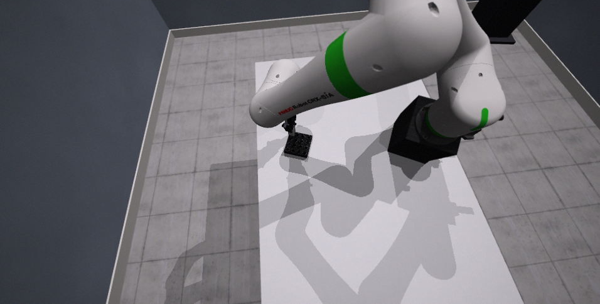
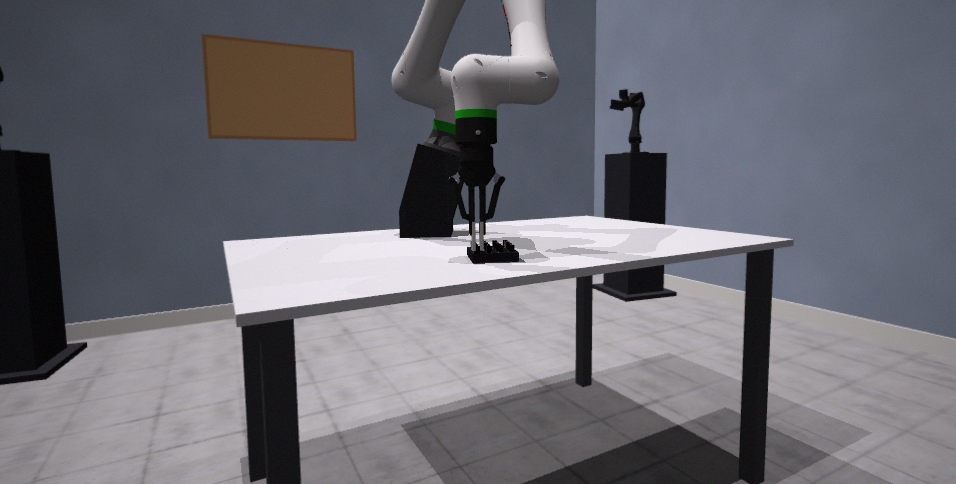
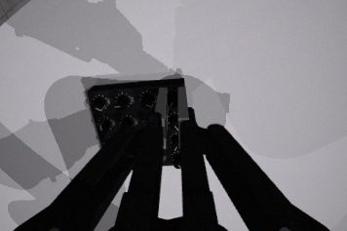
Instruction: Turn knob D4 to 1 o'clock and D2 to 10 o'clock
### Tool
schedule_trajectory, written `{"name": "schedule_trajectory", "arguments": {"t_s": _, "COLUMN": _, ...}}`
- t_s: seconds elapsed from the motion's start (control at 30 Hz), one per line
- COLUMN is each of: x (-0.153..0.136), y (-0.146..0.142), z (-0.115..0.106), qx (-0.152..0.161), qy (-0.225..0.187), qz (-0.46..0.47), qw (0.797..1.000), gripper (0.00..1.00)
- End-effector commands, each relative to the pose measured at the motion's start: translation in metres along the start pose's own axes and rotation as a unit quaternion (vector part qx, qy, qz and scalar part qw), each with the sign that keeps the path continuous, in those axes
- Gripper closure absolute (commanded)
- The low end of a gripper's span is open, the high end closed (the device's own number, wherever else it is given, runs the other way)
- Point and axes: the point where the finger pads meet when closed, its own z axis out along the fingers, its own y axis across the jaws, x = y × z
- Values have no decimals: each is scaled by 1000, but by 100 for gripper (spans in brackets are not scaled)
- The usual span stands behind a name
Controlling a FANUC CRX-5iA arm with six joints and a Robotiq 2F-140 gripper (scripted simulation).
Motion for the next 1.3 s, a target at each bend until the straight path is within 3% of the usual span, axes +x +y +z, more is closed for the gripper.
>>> {"name": "schedule_trajectory", "arguments": {"t_s": 0.0, "x": 0, "y": 0, "z": 0, "qx": 0, "qy": 0, "qz": 2, "qw": 1000, "gripper": 95}}
{"name": "schedule_trajectory", "arguments": {"t_s": 0.7, "x": 0, "y": 0, "z": 0, "qx": 0, "qy": 0, "qz": 107, "qw": 994, "gripper": 95}}
{"name": "schedule_trajectory", "arguments": {"t_s": 1.27, "x": 0, "y": 0, "z": 0, "qx": 0, "qy": 0, "qz": 275, "qw": 961, "gripper": 95}}
